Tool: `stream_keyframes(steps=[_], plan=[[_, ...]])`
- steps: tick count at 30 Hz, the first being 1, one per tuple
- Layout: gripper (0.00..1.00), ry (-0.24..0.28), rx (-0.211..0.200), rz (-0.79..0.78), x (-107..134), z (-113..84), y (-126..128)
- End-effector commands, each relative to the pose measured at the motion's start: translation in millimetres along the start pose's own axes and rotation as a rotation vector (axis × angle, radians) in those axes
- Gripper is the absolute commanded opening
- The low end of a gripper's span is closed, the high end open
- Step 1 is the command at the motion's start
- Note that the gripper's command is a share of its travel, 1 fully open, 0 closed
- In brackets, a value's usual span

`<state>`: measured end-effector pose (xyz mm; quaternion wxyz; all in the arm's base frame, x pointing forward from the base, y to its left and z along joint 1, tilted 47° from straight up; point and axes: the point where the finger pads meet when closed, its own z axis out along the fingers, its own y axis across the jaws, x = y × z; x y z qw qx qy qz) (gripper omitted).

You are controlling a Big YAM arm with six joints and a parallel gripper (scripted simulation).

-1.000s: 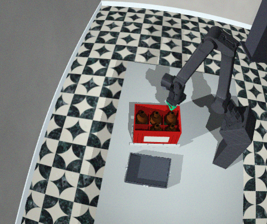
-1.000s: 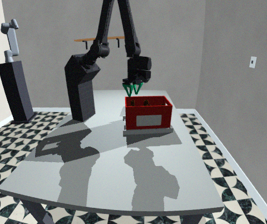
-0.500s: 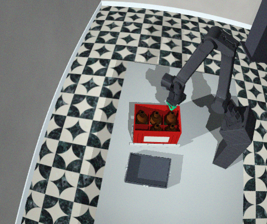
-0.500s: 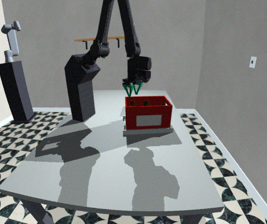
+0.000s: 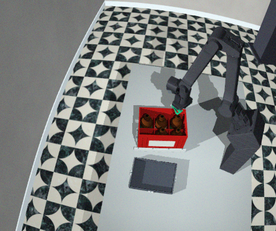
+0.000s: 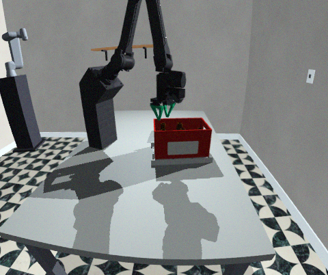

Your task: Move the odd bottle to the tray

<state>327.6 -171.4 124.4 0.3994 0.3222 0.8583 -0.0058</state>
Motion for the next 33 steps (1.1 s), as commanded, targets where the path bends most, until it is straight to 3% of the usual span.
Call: stream_keyframes(steps=[1,33], plan=[[0.61,-0.017,-0.012,-0.009,-9,5.2,6],[0.61,-0.012,-0.007,0.001,-6,38.4,4]])
